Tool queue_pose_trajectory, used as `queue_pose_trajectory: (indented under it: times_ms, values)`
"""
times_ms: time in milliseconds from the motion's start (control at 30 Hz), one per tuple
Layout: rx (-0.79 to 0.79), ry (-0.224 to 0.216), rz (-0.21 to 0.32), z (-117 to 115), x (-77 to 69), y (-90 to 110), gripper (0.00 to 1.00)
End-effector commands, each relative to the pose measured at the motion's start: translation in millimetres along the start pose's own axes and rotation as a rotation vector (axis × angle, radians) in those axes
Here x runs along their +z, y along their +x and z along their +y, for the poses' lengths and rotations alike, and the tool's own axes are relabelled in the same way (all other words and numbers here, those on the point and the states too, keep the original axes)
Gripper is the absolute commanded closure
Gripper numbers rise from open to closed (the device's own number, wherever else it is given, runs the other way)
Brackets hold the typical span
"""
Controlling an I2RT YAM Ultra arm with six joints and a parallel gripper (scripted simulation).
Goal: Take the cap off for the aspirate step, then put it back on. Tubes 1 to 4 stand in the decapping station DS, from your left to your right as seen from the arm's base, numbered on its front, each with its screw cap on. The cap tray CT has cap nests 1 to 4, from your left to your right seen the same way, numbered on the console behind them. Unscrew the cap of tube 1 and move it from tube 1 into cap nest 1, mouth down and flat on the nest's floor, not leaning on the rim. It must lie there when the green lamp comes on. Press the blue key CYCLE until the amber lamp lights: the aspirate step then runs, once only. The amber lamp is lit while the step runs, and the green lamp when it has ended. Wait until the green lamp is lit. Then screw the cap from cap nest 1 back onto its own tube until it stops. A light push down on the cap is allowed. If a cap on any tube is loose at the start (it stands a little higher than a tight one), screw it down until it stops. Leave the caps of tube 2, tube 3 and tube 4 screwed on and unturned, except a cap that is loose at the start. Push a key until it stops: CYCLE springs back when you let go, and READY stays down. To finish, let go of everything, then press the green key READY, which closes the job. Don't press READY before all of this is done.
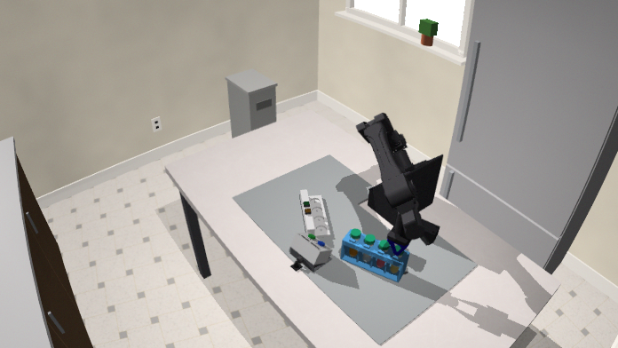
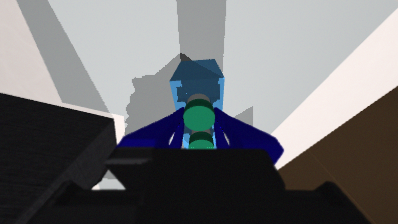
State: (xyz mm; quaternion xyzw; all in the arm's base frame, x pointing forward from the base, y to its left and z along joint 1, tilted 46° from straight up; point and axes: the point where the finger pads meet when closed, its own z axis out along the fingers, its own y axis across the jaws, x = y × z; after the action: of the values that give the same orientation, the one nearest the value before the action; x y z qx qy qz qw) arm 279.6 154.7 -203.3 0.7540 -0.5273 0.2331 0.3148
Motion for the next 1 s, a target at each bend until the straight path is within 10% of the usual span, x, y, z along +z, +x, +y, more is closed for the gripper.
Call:
queue_pose_trajectory:
  times_ms: [0, 333, 633, 667, 967]
  values:
    - [-0.162, 0.011, -0.005, -1.9, -5.2, -1.2, 1.00]
    - [-0.637, 0.012, -0.003, -1.8, -5.3, -1.2, 1.00]
    - [-0.637, 0.012, -0.003, -1.8, -5.3, -1.2, 1.00]
    - [-0.637, 0.012, -0.003, -1.8, -5.3, -1.2, 0.51]
    - [-0.637, 0.012, -0.003, -1.8, -5.3, -1.2, 0.51]
